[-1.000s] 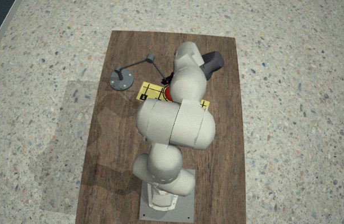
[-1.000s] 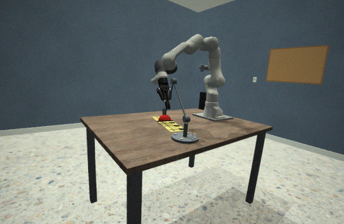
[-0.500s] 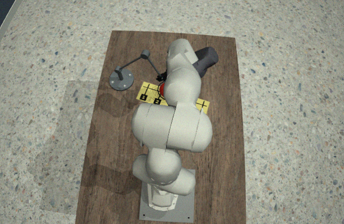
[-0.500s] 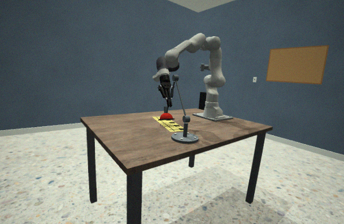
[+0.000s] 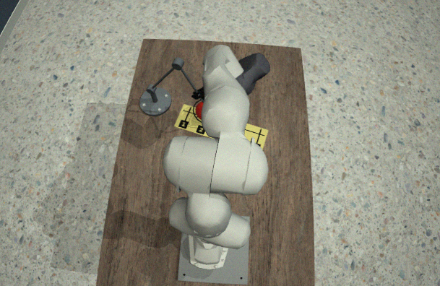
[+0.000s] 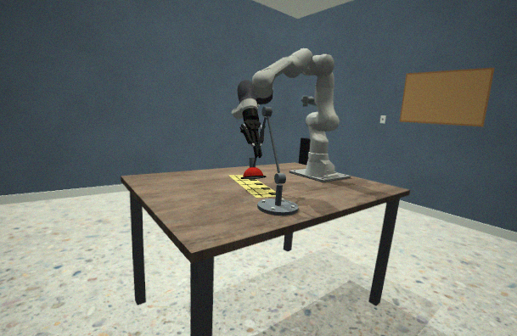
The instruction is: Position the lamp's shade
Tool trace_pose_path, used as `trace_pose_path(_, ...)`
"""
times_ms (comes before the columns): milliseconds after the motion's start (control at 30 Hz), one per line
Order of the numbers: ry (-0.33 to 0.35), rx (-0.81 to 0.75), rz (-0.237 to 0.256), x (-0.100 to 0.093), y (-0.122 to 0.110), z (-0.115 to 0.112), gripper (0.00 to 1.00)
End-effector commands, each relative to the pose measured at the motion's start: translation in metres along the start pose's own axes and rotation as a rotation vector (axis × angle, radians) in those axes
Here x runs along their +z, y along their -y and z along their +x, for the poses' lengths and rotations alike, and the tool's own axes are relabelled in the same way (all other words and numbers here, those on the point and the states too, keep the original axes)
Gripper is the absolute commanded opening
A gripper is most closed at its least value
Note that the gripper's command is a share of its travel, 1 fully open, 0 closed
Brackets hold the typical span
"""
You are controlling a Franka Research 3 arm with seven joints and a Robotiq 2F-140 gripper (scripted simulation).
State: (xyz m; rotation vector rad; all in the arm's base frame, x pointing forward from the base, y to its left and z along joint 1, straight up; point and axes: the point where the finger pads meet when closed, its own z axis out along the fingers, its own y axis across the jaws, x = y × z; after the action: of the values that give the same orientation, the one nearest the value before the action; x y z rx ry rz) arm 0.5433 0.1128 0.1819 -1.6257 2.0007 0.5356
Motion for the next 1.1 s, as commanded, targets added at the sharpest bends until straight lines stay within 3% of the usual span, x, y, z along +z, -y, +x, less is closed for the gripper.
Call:
trace_pose_path(0,0.005,0.013,-0.003,0.003,-0.001,-0.014,0.10)
trace_pose_path(500,0.005,0.013,-0.003,0.005,-0.001,-0.021,0.10)
trace_pose_path(533,0.005,0.013,-0.003,0.004,-0.001,-0.020,1.00)
trace_pose_path(1067,-0.001,0.013,0.001,0.002,0.000,-0.009,1.00)
